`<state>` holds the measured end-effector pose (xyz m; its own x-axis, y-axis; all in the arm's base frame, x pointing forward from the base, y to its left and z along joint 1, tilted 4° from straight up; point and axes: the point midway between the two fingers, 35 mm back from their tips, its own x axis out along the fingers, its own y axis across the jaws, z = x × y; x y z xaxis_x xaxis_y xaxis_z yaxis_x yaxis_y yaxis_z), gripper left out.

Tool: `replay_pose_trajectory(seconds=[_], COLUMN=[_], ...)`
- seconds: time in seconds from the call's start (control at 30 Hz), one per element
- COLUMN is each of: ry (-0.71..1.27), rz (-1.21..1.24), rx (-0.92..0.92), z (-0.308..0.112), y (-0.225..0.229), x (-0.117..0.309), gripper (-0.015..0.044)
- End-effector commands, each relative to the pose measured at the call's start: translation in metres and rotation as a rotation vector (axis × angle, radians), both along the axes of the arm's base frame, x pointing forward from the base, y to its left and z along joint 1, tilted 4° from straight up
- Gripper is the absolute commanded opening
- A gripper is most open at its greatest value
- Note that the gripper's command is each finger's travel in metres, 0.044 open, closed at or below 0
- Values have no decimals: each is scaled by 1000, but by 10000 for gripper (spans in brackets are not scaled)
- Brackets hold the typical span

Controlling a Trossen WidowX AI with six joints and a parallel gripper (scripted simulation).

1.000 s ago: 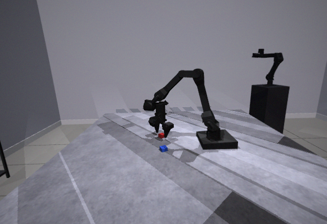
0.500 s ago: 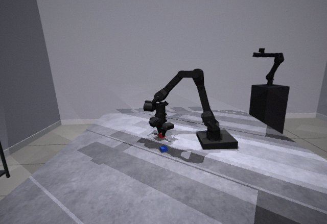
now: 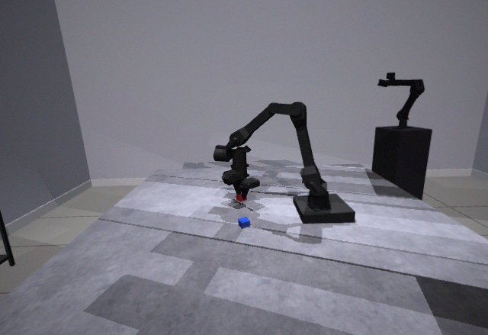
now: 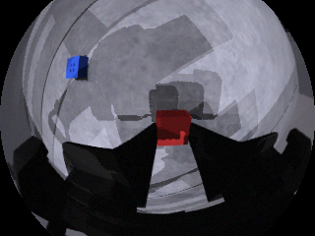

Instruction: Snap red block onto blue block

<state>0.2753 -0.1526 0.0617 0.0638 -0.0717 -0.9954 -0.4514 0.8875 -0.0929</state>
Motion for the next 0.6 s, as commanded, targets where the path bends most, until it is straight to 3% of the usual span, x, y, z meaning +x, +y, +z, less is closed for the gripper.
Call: replay_pose_trajectory(seconds=[0.0,0.57], ry=[-9,-8], rz=[1,1], rx=[-2,-2], z=[19,93], y=[0,11], x=[1,-16], gripper=[0,0])
